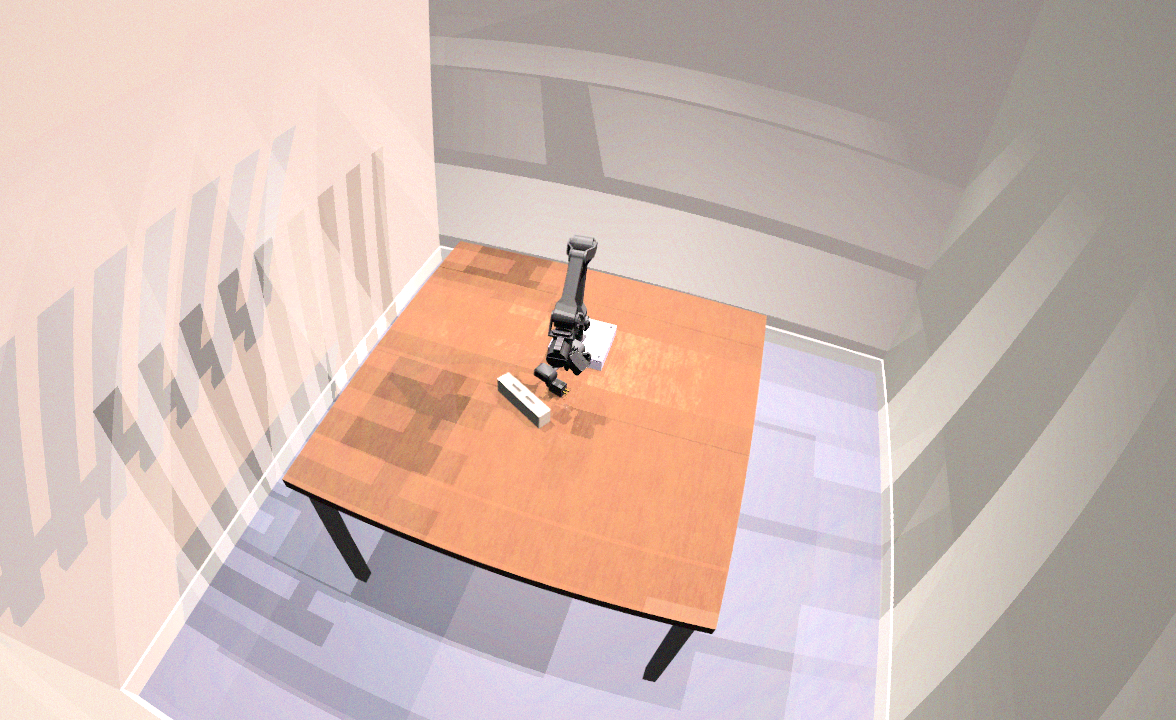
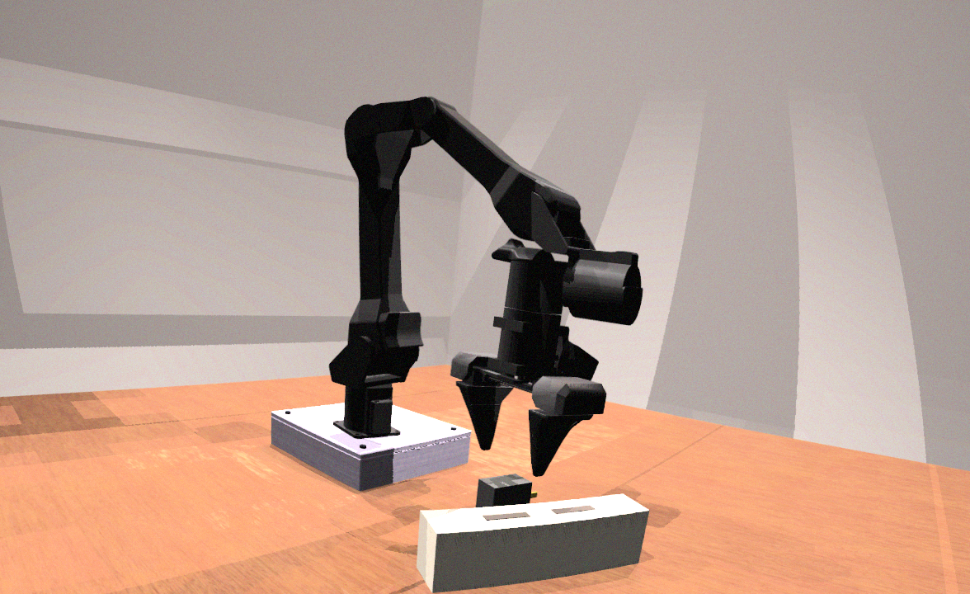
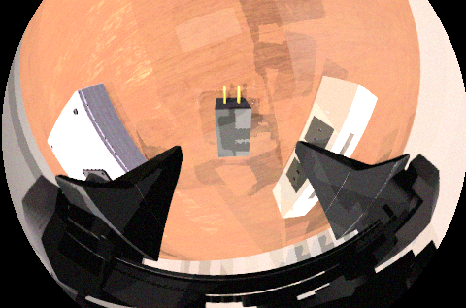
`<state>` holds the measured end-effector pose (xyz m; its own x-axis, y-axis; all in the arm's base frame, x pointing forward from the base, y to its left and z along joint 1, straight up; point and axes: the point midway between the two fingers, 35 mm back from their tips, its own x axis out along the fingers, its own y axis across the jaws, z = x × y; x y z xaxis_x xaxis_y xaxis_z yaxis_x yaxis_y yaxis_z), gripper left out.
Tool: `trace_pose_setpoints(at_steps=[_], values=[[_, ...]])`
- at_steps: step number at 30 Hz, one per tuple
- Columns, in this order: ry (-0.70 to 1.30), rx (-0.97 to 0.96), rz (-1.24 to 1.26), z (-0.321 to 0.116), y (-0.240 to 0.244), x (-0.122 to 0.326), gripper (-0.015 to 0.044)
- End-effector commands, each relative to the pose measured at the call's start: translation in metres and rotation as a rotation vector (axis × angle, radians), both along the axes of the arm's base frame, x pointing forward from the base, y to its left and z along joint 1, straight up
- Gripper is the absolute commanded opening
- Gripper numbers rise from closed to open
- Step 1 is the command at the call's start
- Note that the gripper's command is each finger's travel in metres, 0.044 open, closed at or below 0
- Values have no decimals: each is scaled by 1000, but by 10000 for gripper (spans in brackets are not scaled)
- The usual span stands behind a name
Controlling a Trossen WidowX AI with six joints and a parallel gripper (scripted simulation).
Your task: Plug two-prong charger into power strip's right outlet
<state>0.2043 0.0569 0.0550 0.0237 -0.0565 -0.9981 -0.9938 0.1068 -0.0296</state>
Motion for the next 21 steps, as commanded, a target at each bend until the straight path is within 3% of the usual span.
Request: trace_pose_setpoints(at_steps=[1, 21], values=[[15, -10, 6, -7, -2, -3, 440], [15, -10, 6, -37, -1, -2, 440]])
